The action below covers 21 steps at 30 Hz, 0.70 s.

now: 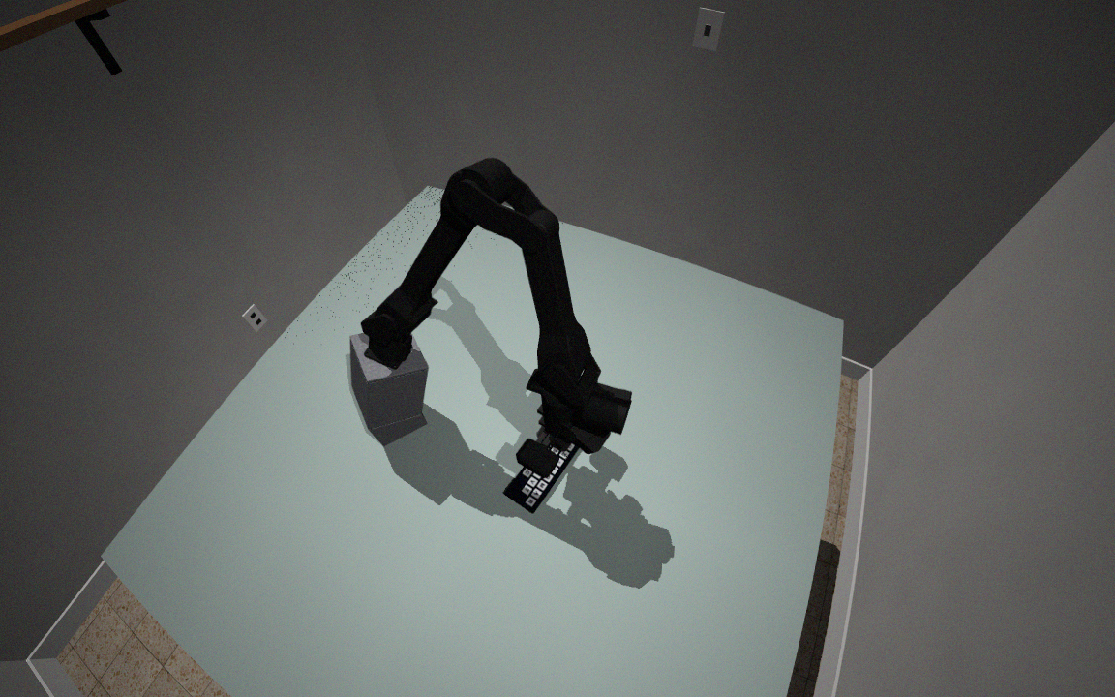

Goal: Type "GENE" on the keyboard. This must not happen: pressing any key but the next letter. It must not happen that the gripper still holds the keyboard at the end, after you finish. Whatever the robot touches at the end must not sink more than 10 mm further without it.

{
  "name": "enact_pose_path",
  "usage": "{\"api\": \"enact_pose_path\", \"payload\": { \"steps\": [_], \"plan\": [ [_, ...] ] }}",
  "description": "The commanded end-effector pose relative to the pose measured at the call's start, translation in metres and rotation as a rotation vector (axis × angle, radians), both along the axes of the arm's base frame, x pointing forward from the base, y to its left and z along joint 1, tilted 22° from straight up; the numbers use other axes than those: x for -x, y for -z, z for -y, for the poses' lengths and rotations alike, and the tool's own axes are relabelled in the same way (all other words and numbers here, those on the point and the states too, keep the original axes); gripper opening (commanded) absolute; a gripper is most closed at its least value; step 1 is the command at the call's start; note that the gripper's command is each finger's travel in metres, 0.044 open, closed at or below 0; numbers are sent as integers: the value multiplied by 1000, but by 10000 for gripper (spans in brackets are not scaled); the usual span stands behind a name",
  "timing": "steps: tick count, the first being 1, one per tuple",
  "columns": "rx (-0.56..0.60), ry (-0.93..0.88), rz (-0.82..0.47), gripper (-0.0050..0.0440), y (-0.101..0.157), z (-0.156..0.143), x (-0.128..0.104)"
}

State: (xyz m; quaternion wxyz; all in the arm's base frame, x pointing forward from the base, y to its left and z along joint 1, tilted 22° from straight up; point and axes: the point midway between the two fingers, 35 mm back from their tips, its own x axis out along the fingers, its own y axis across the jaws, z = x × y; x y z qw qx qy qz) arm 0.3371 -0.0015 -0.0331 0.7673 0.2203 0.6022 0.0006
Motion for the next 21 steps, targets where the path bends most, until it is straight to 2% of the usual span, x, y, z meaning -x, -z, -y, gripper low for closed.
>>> {"api": "enact_pose_path", "payload": {
  "steps": [1, 21],
  "plan": [
    [-9, 5, -23, 0, 17, 27, 16],
    [-9, 5, -23, 0, 18, 29, 16]
  ]
}}
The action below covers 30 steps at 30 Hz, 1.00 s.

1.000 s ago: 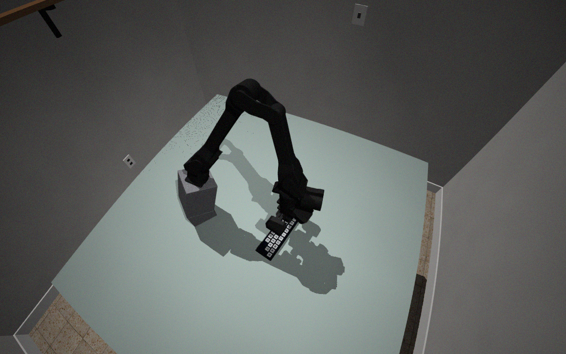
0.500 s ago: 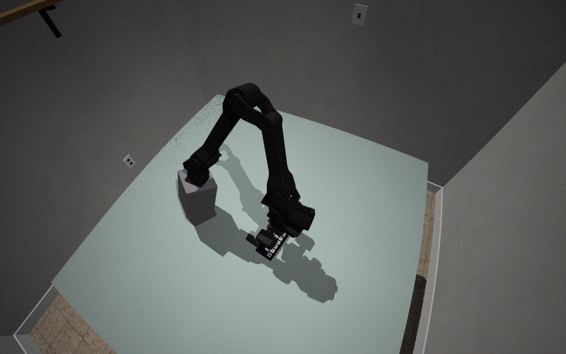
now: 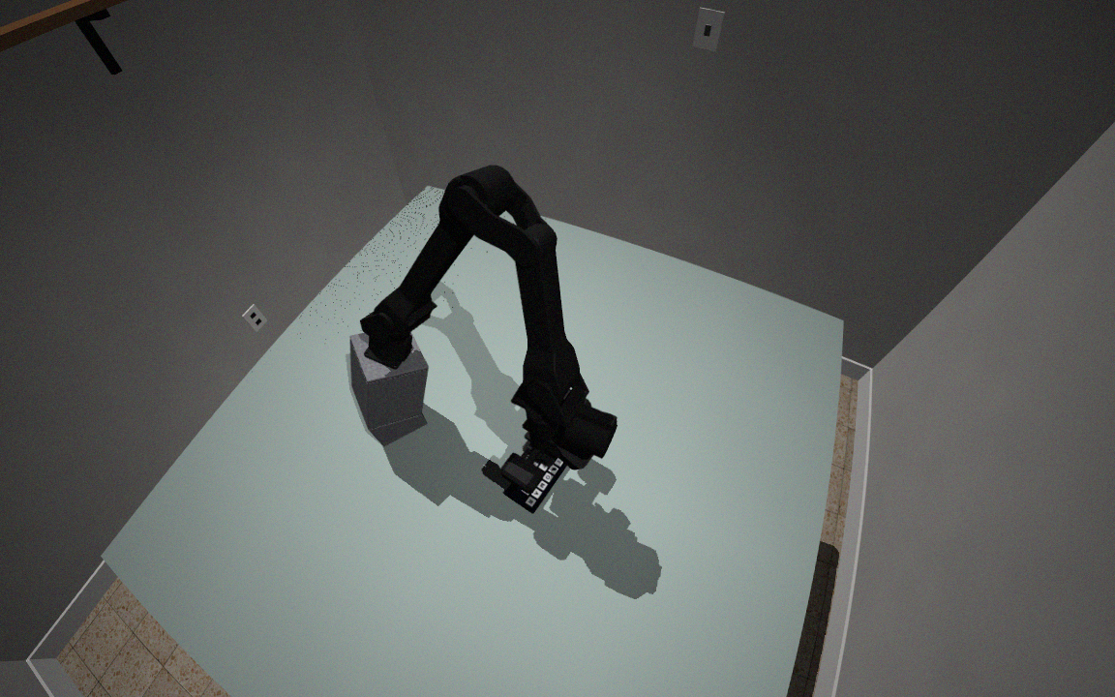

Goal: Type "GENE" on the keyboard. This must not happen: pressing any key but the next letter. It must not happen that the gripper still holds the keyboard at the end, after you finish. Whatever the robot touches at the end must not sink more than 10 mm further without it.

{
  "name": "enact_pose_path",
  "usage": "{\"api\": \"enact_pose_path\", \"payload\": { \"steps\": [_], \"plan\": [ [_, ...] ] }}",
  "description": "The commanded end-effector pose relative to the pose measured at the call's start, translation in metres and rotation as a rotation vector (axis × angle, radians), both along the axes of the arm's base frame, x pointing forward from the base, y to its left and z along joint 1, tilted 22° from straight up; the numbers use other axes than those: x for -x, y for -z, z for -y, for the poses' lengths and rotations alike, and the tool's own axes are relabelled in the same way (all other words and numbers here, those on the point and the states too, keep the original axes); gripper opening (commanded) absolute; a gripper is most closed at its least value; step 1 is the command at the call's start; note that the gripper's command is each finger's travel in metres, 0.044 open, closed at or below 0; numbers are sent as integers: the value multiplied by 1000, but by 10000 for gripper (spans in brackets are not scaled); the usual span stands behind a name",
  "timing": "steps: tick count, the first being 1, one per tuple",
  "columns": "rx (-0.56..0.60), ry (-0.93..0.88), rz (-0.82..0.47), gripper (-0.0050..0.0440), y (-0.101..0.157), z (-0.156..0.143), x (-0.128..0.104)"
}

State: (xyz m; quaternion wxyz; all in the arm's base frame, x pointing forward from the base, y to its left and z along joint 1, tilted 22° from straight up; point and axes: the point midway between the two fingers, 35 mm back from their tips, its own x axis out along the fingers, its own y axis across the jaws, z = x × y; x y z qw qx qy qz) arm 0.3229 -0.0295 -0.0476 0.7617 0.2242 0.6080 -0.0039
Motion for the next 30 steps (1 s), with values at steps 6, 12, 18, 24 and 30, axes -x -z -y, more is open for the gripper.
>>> {"api": "enact_pose_path", "payload": {
  "steps": [6, 12, 18, 24, 30],
  "plan": [
    [-5, -5, -6, 0, 18, 40, 13],
    [-6, -4, -5, 0, 24, 55, 19],
    [-6, -4, -5, 0, 24, 55, 19],
    [-6, -4, -5, 0, 24, 55, 19],
    [-6, -4, -5, 0, 20, 24, 38]
  ]
}}
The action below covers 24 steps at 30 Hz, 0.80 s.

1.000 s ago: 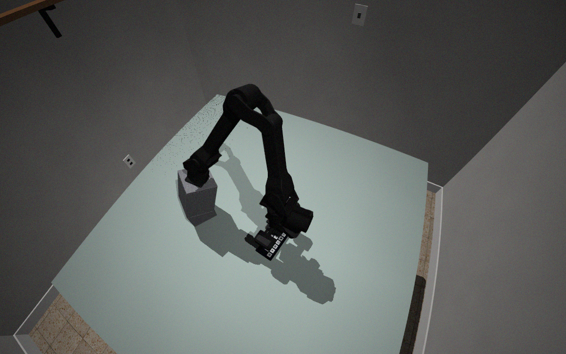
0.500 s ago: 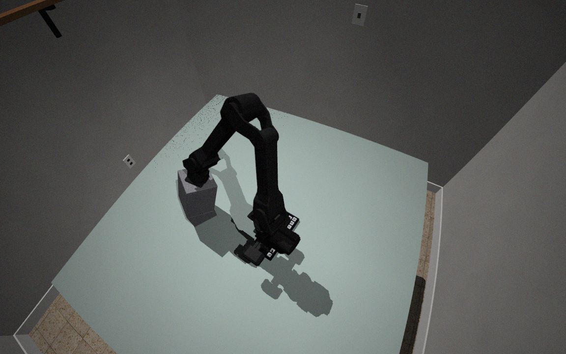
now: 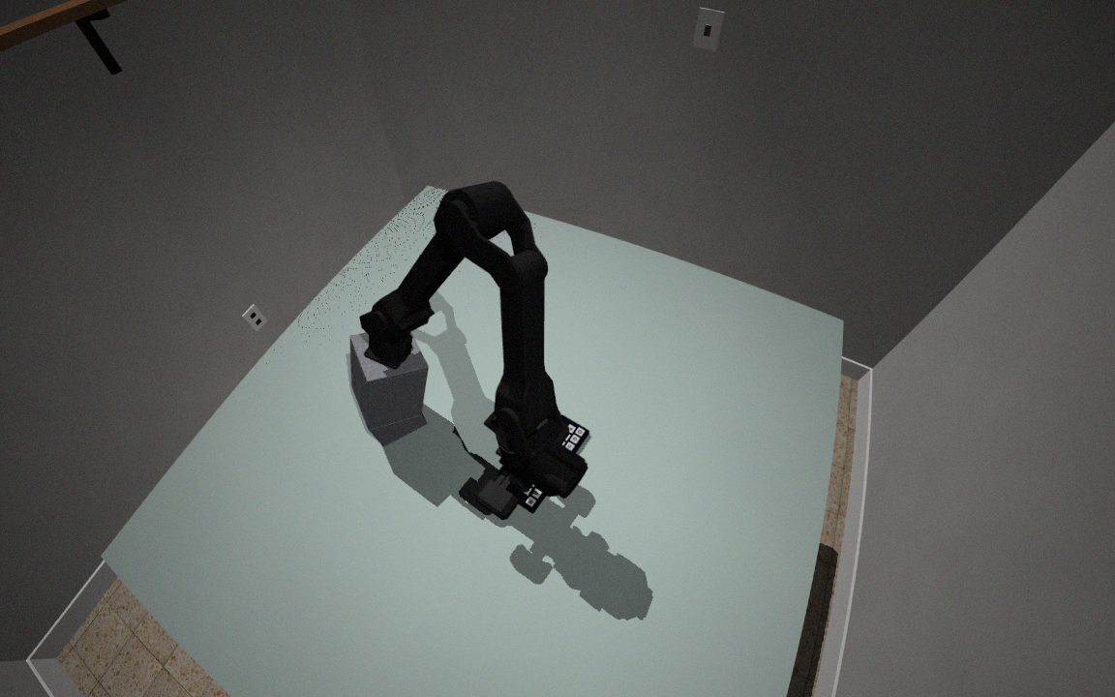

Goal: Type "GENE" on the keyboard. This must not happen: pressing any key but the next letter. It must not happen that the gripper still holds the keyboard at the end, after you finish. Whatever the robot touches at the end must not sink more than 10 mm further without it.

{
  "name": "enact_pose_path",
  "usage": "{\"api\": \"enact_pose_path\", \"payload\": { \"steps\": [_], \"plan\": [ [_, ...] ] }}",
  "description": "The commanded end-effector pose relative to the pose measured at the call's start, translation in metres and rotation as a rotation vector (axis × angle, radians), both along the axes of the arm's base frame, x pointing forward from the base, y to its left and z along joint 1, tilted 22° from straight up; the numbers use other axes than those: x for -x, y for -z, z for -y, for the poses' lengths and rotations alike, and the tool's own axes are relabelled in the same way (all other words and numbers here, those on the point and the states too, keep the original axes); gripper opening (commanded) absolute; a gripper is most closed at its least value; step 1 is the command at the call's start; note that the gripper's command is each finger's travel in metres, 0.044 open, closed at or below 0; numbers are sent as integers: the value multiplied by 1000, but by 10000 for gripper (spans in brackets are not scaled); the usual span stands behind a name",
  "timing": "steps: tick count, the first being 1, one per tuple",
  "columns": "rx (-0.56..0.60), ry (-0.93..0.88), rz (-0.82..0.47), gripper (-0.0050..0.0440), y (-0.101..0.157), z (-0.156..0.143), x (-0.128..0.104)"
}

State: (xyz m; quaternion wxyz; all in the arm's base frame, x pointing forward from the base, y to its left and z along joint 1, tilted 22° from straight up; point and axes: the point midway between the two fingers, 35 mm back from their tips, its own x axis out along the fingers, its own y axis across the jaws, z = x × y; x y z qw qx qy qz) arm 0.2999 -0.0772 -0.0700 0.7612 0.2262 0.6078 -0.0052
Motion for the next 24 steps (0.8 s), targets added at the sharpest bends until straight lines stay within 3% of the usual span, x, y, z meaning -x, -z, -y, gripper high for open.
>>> {"api": "enact_pose_path", "payload": {
  "steps": [1, 14, 21, 24],
  "plan": [
    [-5, -9, -4, 0, -3, -26, 16],
    [-5, -9, -4, 0, -4, -27, 15],
    [-4, -9, -5, 0, -26, -86, -3],
    [-5, -9, -4, 0, -28, -91, -4]
  ]
}}
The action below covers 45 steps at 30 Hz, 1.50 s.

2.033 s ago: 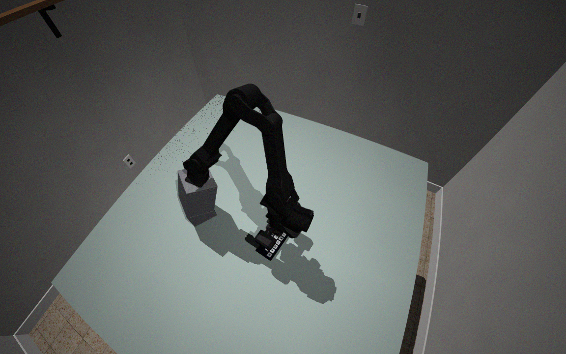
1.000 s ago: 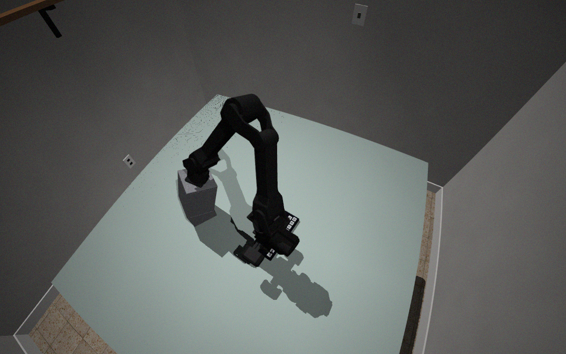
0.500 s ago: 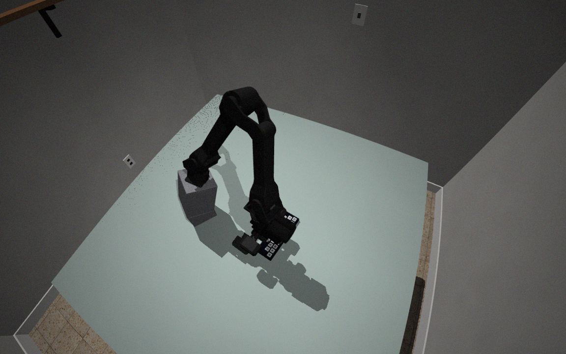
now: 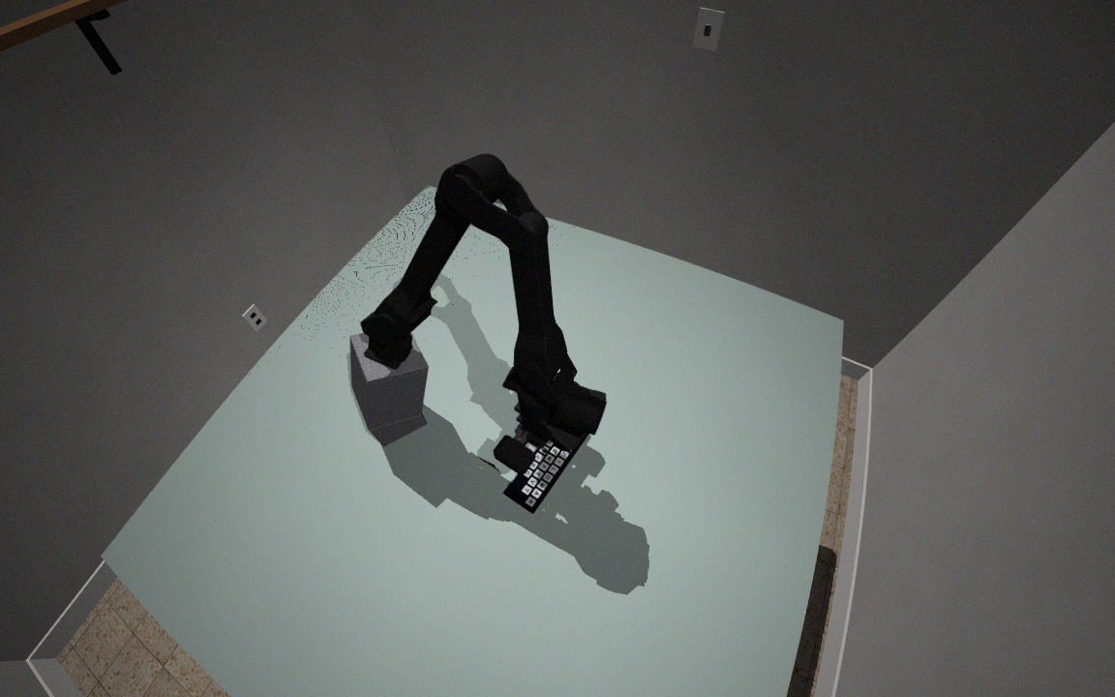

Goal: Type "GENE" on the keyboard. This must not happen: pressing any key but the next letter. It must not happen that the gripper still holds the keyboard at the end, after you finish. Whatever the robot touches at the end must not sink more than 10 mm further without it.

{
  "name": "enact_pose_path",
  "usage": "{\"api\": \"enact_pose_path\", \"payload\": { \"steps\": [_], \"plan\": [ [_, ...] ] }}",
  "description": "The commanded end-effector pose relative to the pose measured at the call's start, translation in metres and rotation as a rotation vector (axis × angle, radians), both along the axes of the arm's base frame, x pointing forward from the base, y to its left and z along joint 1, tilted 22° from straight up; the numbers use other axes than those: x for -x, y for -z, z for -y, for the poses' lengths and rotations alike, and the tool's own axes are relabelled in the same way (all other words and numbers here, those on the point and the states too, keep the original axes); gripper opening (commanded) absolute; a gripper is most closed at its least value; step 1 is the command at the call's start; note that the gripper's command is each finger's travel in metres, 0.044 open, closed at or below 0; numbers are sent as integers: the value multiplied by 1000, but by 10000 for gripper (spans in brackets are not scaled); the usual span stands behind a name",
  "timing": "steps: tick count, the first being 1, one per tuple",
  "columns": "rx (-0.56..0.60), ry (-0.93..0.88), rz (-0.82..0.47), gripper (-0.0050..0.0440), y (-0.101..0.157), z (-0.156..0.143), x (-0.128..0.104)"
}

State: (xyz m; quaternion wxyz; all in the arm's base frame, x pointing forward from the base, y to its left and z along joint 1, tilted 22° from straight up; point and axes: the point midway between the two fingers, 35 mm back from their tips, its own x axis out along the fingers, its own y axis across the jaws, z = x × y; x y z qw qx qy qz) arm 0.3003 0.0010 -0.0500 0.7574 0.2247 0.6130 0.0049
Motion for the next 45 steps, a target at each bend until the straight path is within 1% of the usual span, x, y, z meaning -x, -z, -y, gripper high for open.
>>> {"api": "enact_pose_path", "payload": {
  "steps": [1, 13, 15, 17, 20, 22, 28, 32, 39, 45],
  "plan": [
    [7, 11, 4, 0, -8, -14, -4],
    [7, 11, 4, 0, -9, -14, -6],
    [7, 11, 4, 0, -14, -16, -20],
    [7, 11, 4, 0, -14, -16, -20],
    [7, 11, 4, 0, -26, -20, -48],
    [7, 11, 4, 0, -29, -21, -55],
    [7, 11, 4, 0, -29, -21, -55],
    [7, 11, 4, 0, -17, -25, -58],
    [7, 11, 4, 0, -15, -25, -59],
    [7, 11, 4, 0, -8, -27, -61]
  ]
}}
